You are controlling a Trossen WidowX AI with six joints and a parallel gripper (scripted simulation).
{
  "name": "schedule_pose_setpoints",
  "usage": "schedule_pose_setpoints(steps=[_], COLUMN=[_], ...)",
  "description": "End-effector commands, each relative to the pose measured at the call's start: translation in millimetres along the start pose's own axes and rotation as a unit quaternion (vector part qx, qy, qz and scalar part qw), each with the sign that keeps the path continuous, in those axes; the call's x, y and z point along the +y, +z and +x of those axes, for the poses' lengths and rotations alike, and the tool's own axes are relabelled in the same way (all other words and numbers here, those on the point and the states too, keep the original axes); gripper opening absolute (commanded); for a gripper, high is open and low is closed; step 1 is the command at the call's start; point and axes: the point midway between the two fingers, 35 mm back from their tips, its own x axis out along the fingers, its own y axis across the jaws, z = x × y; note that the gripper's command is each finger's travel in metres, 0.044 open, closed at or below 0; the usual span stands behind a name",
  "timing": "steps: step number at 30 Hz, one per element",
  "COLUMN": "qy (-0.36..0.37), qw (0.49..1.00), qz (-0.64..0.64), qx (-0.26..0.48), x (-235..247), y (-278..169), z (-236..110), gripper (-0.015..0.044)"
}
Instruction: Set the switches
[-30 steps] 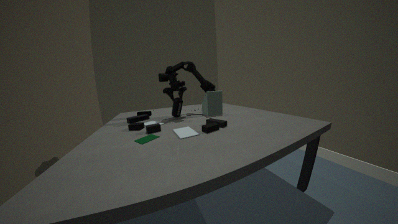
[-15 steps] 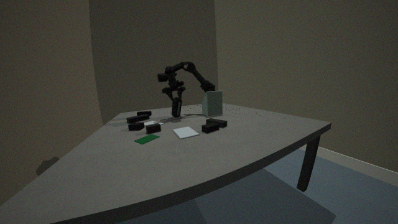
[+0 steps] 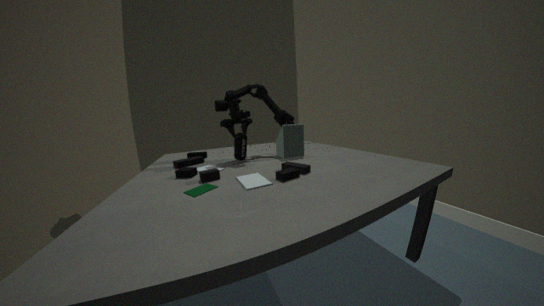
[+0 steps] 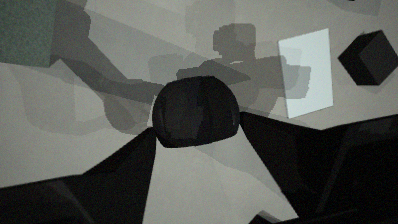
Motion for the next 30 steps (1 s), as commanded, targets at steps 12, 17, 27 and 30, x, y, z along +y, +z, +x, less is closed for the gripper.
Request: schedule_pose_setpoints(steps=[12, 17, 27, 30], qy=[0.002, 0.002, 0.002, 0.002], qw=[1.000, 1.000, 0.999, 0.999], qz=[0.003, 0.003, 0.003, 0.003], qx=[0.025, 0.031, 0.042, 0.046], x=[0.9, 0.9, 1.0, 1.0], y=[-16.4, -20.2, -27.7, -30.0], z=[-1.7, -2.4, -3.7, -4.0], gripper=[0.0336, 0.0336, 0.0337, 0.0337])
